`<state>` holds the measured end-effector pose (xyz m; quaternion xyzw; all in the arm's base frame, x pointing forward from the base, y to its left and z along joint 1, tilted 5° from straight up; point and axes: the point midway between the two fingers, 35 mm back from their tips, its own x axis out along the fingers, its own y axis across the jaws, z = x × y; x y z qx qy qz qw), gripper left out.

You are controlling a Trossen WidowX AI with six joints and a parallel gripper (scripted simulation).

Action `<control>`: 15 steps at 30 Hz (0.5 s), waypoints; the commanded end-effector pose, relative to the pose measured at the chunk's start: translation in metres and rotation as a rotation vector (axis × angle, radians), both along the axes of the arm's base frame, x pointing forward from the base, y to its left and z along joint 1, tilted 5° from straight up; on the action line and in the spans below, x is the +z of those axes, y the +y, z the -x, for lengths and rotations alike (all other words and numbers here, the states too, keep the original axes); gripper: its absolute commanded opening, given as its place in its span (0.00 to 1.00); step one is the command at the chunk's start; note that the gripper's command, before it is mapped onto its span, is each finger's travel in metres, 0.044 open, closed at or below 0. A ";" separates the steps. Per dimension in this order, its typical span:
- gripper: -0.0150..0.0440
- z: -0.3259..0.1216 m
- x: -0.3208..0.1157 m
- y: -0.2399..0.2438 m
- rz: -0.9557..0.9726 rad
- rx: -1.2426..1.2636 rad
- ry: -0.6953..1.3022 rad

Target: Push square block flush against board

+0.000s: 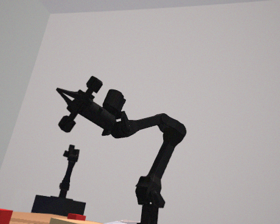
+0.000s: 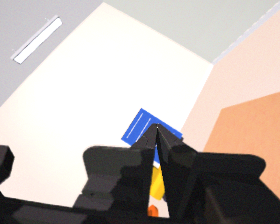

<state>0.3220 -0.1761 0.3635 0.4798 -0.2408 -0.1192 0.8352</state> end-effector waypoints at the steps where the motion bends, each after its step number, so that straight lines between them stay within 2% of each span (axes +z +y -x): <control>1: 0.25 -0.009 -0.017 0.007 0.029 0.004 0.100; 15: 0.25 -0.032 -0.080 0.041 0.163 0.083 0.461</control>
